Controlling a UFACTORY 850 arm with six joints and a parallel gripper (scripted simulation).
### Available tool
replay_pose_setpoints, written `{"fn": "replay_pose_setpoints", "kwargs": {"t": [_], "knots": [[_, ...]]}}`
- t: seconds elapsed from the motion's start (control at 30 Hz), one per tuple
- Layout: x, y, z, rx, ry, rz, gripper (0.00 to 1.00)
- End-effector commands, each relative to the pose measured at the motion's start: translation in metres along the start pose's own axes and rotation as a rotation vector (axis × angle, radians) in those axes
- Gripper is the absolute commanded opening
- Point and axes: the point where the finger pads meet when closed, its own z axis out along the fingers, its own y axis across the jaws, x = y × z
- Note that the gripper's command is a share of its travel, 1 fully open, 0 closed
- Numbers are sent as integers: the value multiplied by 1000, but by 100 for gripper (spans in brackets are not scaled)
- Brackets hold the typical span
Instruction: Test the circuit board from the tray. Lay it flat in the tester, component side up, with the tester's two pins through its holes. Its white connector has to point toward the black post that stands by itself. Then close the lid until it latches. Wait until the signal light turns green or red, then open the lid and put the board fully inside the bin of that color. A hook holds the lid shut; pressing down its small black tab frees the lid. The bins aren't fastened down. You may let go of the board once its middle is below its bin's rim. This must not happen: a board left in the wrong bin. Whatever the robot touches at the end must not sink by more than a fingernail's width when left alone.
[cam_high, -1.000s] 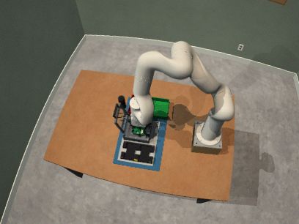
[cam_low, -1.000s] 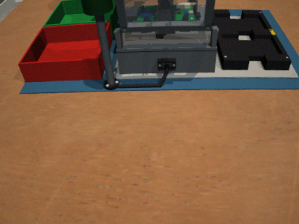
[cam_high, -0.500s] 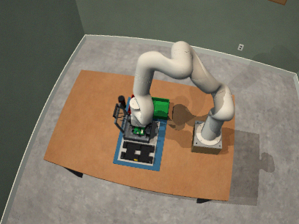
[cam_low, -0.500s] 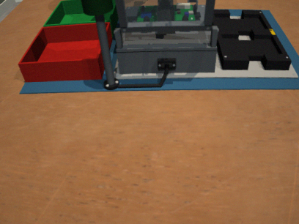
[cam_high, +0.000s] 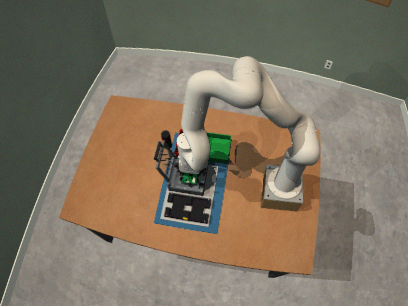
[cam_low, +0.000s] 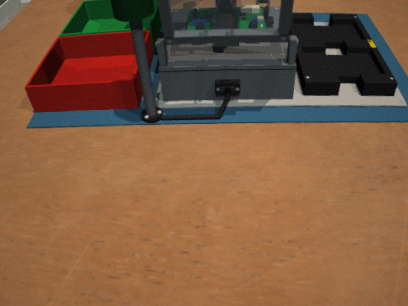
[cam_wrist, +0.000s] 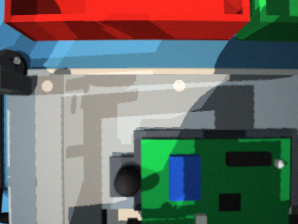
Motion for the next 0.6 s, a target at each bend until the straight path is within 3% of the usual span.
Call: {"fn": "replay_pose_setpoints", "kwargs": {"t": [0.0,0.1,0.13,0.57], "knots": [[0,-2,0,4,-1,0,79],[0,-2,0,4,-1,0,79],[0,-2,0,4,-1,0,100],[0,-2,0,4,-1,0,100]]}}
